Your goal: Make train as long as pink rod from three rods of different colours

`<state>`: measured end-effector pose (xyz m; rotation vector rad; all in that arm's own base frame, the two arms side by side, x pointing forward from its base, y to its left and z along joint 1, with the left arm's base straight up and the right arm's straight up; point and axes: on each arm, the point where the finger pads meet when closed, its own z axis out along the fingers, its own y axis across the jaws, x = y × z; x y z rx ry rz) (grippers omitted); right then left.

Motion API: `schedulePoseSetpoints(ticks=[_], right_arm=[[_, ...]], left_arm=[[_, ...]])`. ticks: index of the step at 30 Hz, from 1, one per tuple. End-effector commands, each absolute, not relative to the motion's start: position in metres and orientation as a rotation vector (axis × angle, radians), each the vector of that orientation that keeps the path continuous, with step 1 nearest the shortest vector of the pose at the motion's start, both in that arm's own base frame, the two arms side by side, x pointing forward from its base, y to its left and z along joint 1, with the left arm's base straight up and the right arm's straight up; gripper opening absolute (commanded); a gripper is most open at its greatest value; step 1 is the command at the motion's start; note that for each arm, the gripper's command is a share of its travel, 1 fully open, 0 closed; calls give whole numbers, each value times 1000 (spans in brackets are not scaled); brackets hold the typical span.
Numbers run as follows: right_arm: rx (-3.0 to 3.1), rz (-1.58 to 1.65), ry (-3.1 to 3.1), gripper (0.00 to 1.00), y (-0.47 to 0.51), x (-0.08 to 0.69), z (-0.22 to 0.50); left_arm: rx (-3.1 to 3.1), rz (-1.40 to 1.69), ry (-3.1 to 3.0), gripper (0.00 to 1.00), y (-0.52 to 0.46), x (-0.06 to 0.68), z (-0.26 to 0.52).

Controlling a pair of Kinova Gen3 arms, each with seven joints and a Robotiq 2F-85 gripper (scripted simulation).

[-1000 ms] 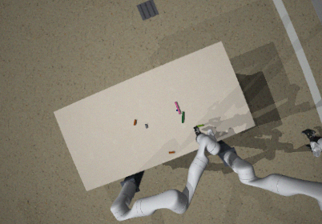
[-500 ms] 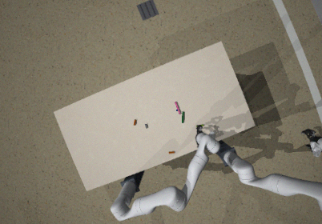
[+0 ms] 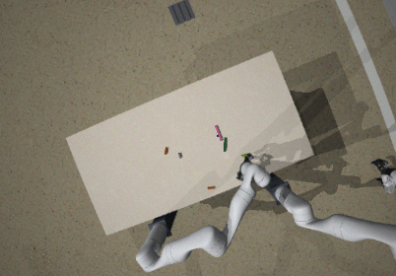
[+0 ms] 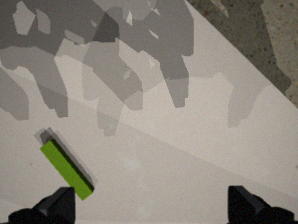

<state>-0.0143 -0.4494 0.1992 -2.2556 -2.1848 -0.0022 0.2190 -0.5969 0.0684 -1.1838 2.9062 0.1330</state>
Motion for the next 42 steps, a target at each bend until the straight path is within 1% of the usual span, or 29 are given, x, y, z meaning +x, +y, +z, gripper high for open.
schedulePoseSetpoints(ticks=[1, 13, 15, 22, 30, 32, 42], right_arm=[[-2257, 0, -2186, 1000, -450, -14, 200], [-2257, 0, -2186, 1000, -450, -14, 200], [-2257, 0, -2186, 1000, -450, -14, 200], [-2257, 0, -2186, 1000, -450, -14, 200], [-2257, 0, -2186, 1000, -450, -14, 200], [-2257, 0, -2186, 1000, -450, -14, 200], [-2257, 0, -2186, 1000, -450, -14, 200]], left_arm=[[-985, 132, 2991, 1000, -597, 221, 70], [-378, 134, 3144, 1000, -597, 229, 72], [-378, 134, 3144, 1000, -597, 229, 72], [23, 128, 3177, 1000, -598, 235, 74], [431, 116, 3157, 1000, -598, 242, 77], [431, 116, 3157, 1000, -598, 242, 77], [974, 93, 3043, 1000, -599, 251, 82]])
